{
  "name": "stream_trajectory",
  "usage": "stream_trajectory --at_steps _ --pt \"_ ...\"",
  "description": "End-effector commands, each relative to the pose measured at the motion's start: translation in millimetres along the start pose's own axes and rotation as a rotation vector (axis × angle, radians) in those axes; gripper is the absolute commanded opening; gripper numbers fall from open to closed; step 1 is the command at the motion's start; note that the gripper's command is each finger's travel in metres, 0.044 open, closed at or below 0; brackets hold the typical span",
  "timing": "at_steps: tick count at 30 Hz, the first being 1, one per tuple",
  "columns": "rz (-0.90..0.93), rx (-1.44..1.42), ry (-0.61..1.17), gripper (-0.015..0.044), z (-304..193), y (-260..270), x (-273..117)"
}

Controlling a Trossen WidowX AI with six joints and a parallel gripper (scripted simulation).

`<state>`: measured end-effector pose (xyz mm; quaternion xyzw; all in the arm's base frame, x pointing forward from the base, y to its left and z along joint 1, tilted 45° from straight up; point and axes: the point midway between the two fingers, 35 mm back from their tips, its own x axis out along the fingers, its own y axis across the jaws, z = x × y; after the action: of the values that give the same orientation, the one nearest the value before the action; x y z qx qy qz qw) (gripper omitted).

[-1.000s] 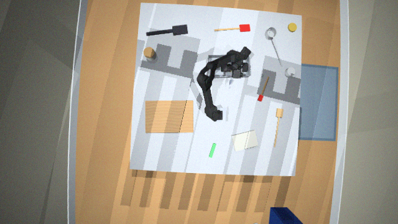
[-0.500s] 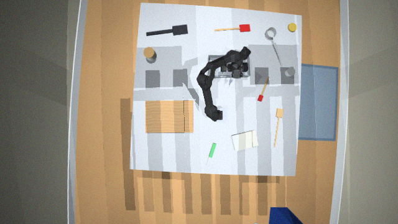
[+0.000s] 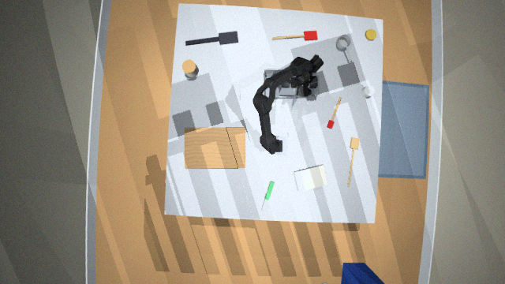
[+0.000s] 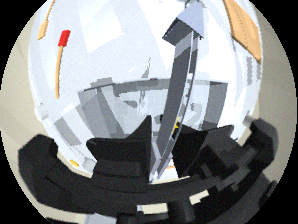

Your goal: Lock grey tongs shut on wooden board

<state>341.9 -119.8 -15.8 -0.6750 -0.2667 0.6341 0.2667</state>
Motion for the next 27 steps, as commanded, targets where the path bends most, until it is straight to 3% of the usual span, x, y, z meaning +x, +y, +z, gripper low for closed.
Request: stream_trajectory --at_steps 1,5,18,27 --pt "0.012 -0.002 0.015 -0.0150 0.7 2.1 -49.2" --pt "0.008 -0.001 0.014 -0.0150 6.5 -1.0 -82.3" --pt "0.008 -0.020 0.016 -0.0150 4.4 -9.4 -81.2" --pt "0.033 -0.162 0.028 -0.0150 -6.5 -62.4 -86.6"
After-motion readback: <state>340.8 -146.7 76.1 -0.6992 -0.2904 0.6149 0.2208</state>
